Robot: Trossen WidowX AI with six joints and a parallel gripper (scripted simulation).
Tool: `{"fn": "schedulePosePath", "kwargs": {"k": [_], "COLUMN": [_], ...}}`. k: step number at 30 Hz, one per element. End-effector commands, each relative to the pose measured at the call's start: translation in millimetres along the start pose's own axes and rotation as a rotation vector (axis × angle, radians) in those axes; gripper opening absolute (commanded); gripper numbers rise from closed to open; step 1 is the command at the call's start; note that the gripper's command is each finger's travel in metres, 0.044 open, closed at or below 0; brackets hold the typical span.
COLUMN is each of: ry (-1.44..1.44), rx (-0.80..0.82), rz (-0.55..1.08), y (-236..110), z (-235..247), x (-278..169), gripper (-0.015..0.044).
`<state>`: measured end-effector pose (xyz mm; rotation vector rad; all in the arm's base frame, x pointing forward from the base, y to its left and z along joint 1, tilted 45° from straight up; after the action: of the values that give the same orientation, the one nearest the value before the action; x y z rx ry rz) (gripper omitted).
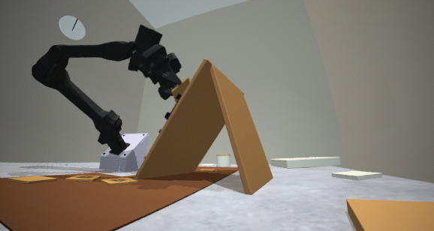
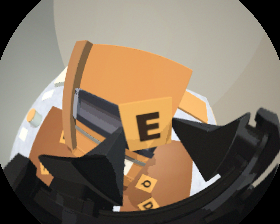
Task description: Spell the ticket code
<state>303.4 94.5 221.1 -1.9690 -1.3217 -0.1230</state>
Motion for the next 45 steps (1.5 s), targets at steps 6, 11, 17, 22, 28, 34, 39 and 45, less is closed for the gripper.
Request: {"fn": "schedulePosePath", "kwargs": {"k": [6,11,17,22,28,34,39,45], "ry": [0.216,0.327,0.459,0.49,0.492,0.492,0.491,0.491], "rx": [-0.134,-0.208,-0.299,-0.321,-0.32,-0.323,-0.325,-0.325], "rz": [0.0,-0.006,-0.017,-0.021,-0.02,-0.024,-0.025,-0.025], "y": [-16,-27,-41,-45,-31,-5,0,1], "z": [-43,-63,-84,-89,-93,-102,-105,-105], "x": [-29,-46,-67,-72,-71,-73,-74,-74], "gripper": [0.0,0.0,0.0,0.0,0.0,0.0,0.0,0.0]}}
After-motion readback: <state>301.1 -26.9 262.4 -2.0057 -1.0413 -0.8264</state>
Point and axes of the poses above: the point midway between the two fingers, 35 mm back from their tips, its own y axis out along the fingers, its own z axis across the jaws, x = y × z, the point moved 1 cm from there along -y, back along the fingers, and after that the axes turned 12 degrees about y, right-handed, at the moved point
